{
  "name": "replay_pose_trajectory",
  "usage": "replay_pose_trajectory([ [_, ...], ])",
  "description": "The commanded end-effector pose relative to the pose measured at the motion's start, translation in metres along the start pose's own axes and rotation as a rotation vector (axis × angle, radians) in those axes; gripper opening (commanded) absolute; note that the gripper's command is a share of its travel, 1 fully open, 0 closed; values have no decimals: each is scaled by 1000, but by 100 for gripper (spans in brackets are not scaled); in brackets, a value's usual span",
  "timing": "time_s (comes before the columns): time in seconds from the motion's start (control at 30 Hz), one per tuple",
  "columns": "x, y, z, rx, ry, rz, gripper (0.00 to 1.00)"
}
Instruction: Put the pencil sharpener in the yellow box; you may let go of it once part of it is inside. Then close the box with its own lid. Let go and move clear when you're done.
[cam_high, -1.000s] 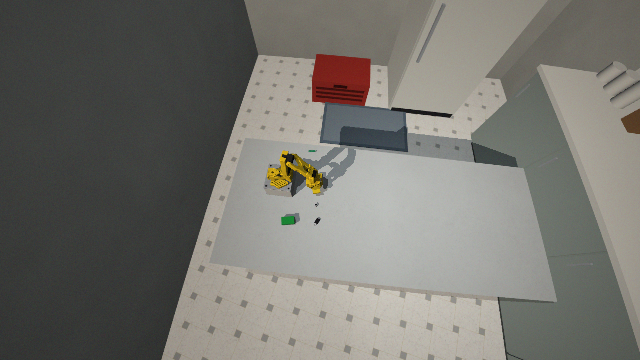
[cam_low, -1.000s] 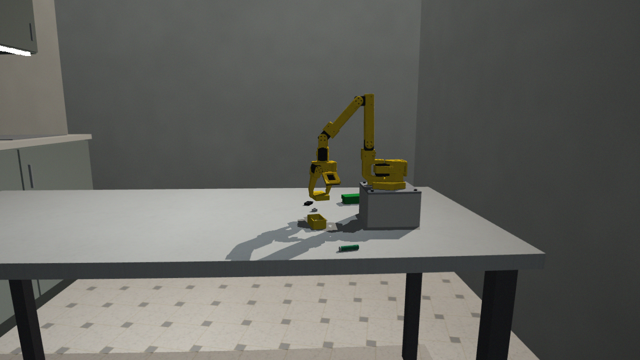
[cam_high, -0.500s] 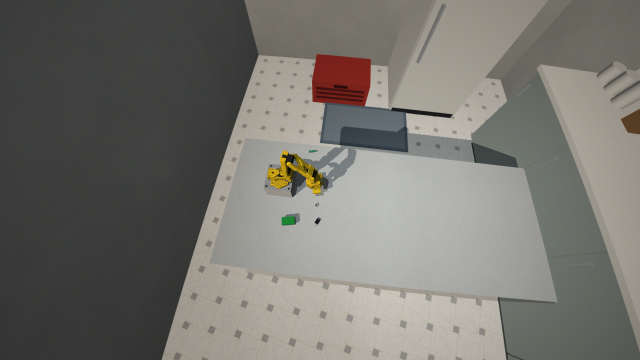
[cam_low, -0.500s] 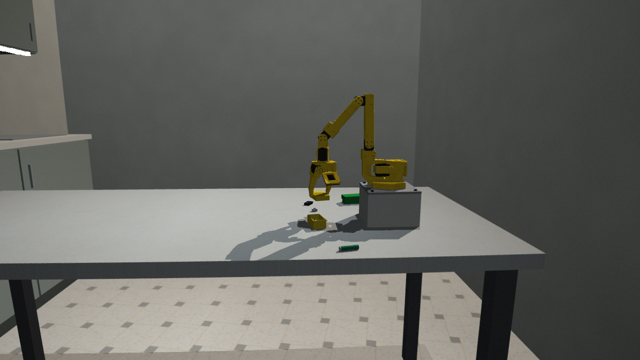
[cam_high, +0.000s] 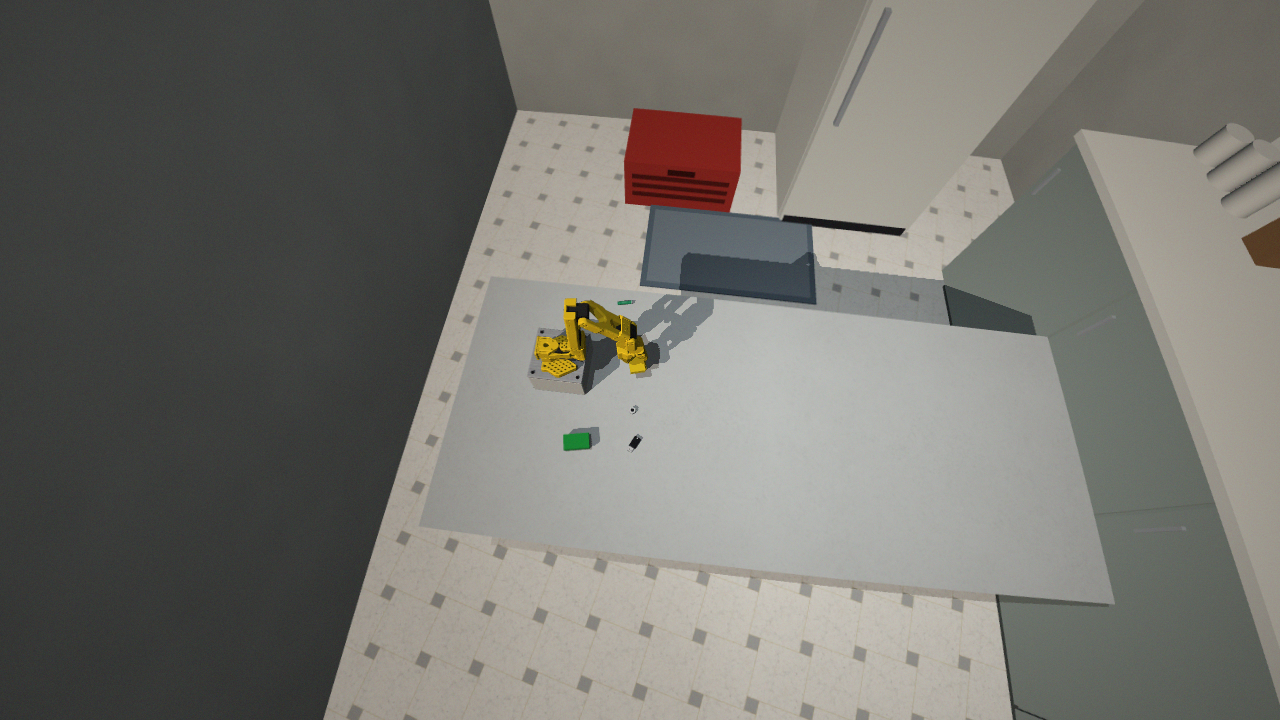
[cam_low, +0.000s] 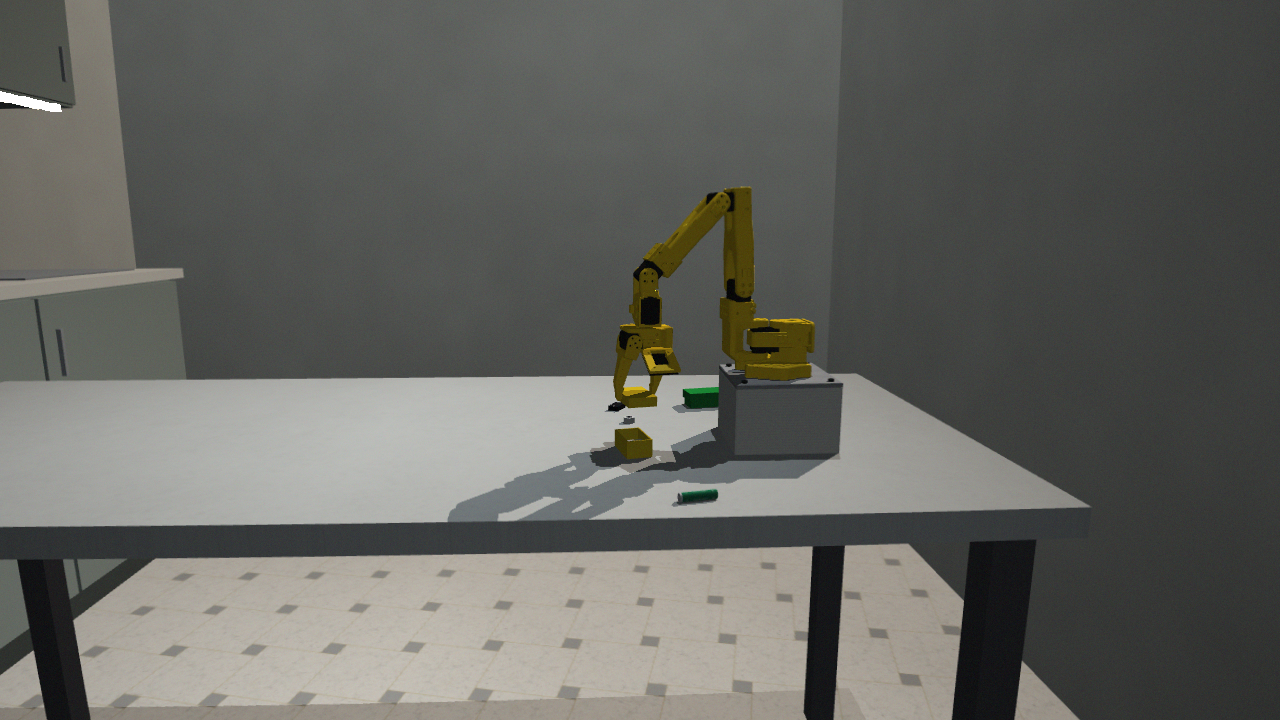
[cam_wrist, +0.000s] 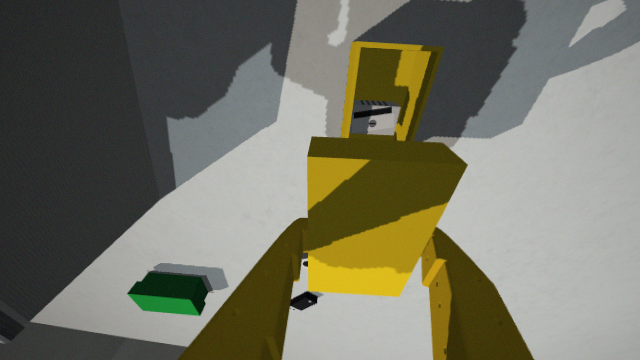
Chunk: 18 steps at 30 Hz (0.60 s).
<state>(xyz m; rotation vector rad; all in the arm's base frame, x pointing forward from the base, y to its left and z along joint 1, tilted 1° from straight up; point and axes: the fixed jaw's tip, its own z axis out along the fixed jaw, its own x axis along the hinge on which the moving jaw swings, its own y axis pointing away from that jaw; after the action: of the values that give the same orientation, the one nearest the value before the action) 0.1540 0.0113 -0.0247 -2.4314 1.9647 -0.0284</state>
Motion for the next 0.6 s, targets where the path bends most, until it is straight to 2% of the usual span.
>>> replay_pose_trajectory([
  [0.0,-15,-4,0,-13,-4,2,22],
  [0.2,-26,-6,0,-13,-5,2,22],
  [0.57,-27,-6,0,-13,-5,2,22],
])
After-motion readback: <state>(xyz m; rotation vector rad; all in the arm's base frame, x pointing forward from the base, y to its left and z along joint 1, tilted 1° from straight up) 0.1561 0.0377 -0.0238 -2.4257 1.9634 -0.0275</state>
